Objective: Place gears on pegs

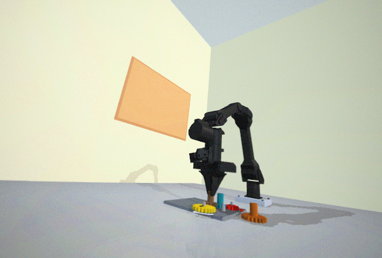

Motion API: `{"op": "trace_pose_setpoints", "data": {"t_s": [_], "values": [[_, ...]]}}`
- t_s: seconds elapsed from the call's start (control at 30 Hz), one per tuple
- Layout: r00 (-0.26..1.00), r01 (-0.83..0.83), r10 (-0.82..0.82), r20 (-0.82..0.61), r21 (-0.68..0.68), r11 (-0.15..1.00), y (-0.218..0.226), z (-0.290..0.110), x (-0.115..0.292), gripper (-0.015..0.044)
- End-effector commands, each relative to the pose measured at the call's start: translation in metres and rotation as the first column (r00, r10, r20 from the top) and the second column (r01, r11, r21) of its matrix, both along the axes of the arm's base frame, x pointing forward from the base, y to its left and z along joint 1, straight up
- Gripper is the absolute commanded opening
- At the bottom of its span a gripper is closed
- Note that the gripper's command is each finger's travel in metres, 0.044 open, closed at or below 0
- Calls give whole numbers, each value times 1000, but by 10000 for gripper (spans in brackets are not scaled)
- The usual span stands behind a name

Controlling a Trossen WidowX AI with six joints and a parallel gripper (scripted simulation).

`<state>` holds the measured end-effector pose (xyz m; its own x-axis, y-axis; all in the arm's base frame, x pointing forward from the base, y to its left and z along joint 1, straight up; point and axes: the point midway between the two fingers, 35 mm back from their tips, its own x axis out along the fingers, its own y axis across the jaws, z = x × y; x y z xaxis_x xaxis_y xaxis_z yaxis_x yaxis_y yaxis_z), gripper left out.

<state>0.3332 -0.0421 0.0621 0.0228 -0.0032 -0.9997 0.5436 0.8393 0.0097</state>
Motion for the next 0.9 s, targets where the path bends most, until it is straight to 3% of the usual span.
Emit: {"op": "trace_pose_setpoints", "data": {"t_s": [0.0, 0.1, 0.3, 0.83, 0.87], "values": [[993, 121, -121, 1, 1, 993, -1, -1, 0, 0], [983, 186, -186, 1, 2, 983, -1, -2, 0, 0], [989, 145, -145, 1, 1, 989, -1, -3, 1, 0], [967, -256, 256, -2, -8, 967, -1, -5, 0, 0], [968, -252, 252, -2, -8, 968, -1, -5, 0, 26]]}}
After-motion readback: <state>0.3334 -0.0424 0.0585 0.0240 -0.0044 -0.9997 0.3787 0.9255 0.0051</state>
